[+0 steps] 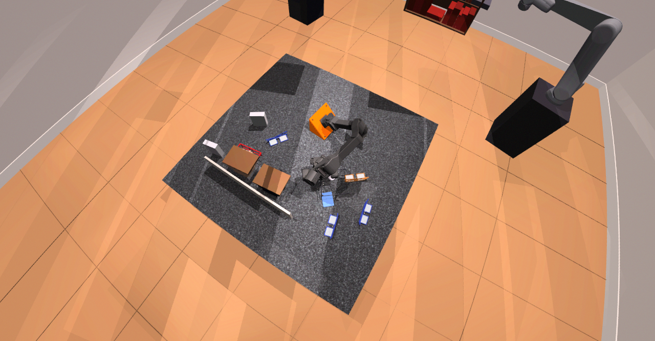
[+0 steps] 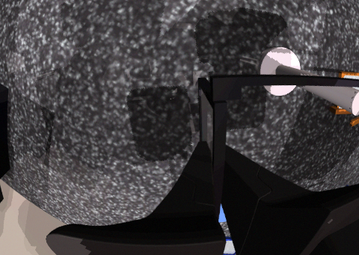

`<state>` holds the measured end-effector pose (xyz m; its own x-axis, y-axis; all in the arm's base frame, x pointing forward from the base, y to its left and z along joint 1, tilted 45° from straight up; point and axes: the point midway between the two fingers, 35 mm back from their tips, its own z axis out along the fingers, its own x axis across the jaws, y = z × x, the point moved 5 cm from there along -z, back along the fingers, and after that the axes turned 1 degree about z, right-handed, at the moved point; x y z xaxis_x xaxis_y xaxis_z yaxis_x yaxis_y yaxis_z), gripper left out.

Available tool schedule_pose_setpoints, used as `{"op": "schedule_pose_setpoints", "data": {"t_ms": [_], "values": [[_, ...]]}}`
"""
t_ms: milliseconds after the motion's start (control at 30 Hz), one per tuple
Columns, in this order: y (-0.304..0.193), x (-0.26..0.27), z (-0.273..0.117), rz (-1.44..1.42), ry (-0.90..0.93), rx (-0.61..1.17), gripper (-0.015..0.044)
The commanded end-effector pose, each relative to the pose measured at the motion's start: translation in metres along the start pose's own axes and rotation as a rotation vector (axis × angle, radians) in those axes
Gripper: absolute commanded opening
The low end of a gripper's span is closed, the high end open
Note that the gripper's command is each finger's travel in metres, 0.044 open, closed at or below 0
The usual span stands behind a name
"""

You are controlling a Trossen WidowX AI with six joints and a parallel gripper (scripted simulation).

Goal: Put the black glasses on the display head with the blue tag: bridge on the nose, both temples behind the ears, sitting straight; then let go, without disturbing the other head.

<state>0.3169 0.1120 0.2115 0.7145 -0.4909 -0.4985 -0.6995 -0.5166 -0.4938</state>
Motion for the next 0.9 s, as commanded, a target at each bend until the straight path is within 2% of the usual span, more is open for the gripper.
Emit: {"op": "schedule_pose_setpoints", "data": {"t_ms": [0, 267, 633, 867], "values": [[0.002, 0.0, 0.0, -0.001, -0.001, 0.001, 0.0], [0.005, 0.0, -0.005, 0.0, -0.001, 0.0, 0.0], [0.01, 0.001, -0.058, 0.001, 0.0, -0.002, 0.0], [0.02, 0.015, -0.059, -0.035, 0.008, -0.006, 0.0]]}}
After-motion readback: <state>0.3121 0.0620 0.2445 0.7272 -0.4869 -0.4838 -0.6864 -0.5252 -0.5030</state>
